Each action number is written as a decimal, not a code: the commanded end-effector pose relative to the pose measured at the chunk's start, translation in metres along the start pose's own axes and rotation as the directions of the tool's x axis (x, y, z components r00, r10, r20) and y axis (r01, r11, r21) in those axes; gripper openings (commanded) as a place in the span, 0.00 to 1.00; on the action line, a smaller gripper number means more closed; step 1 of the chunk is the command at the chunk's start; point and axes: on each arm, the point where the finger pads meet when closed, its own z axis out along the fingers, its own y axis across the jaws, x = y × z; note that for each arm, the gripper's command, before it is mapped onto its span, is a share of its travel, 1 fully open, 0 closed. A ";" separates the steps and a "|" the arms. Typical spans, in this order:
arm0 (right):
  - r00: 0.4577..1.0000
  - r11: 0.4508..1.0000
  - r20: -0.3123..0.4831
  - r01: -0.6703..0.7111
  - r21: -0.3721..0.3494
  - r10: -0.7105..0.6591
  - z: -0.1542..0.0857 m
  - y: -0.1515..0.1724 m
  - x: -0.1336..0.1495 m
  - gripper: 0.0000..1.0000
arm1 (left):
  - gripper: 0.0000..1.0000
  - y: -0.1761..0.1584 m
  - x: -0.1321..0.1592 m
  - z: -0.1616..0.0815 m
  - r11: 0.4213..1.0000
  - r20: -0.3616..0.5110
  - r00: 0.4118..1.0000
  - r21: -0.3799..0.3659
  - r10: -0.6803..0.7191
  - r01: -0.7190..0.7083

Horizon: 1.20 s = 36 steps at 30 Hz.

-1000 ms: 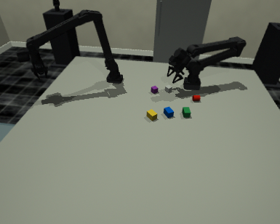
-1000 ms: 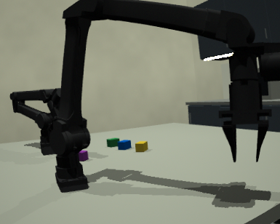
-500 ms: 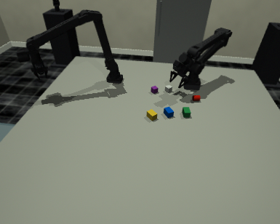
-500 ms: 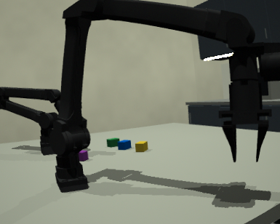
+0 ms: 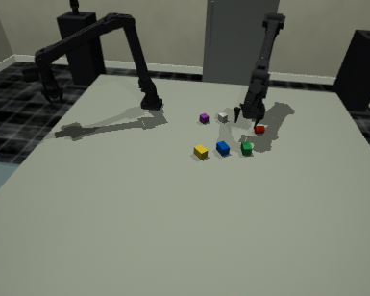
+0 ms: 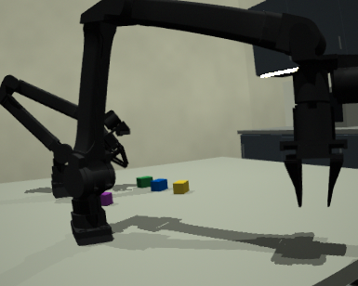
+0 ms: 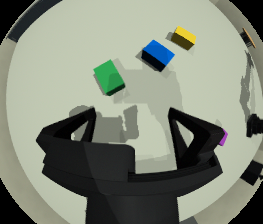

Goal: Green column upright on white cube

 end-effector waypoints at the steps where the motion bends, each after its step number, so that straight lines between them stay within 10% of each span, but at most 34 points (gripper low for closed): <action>1: 1.000 1.000 -0.001 -0.001 0.012 0.001 -0.005 -0.002 0.001 0.46 | 1.00 0.018 -0.053 0.016 0.996 0.069 0.995 -0.039 -0.074 0.076; 24: 1.000 1.000 -0.002 -0.010 0.018 0.010 -0.008 -0.001 -0.003 0.46 | 1.00 0.047 -0.077 0.032 0.982 0.077 0.988 -0.119 -0.136 0.144; 33: 0.999 0.993 0.014 -0.049 0.106 0.047 -0.047 0.013 -0.091 0.46 | 1.00 0.010 -0.018 0.020 0.998 -0.006 0.999 -0.036 0.042 -0.042; 36: 0.999 0.984 0.046 -0.029 0.177 0.021 -0.080 0.035 -0.162 0.46 | 1.00 -0.015 0.004 0.006 0.991 -0.005 0.991 0.033 0.133 -0.133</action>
